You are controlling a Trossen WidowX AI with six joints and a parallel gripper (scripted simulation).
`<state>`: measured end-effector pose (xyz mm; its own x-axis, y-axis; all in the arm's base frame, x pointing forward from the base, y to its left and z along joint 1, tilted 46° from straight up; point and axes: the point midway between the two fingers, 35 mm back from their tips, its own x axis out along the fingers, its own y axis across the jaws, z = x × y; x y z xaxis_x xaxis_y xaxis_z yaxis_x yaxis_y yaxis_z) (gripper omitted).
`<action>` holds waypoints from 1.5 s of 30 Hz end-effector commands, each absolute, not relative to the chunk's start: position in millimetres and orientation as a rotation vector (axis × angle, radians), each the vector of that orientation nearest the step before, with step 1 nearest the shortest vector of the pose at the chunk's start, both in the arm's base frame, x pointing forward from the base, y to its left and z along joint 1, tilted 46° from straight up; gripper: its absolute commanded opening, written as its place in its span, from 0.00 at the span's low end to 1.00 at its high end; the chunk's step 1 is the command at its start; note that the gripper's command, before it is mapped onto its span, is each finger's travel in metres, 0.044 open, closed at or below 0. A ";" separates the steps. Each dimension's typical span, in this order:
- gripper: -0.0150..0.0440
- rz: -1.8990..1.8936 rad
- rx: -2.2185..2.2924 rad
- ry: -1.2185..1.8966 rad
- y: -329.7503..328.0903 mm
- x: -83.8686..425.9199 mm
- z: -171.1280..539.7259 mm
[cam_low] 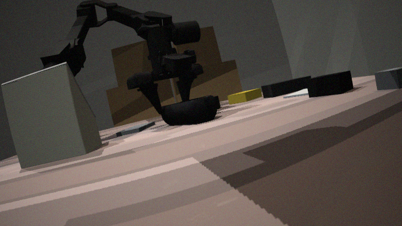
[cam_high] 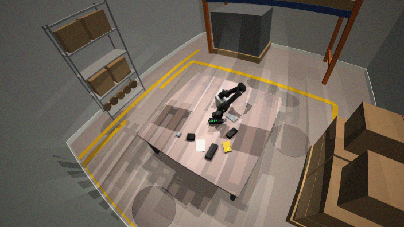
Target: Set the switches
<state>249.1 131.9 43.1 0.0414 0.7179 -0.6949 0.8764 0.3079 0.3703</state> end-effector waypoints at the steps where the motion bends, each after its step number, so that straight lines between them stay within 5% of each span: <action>1: 0.55 -0.233 1.451 1.712 131.8 250.5 42.8; 8: 0.25 -0.233 1.451 1.711 131.9 256.0 43.2; 26: 0.25 -0.232 1.450 1.711 130.9 273.0 45.4; 42: 0.97 -0.237 1.449 1.713 102.9 265.6 69.9; 45: 1.00 -0.234 1.449 1.711 95.1 264.2 78.0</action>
<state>264.3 101.0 67.1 0.0377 0.7116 -0.7016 0.8835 0.3043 0.3562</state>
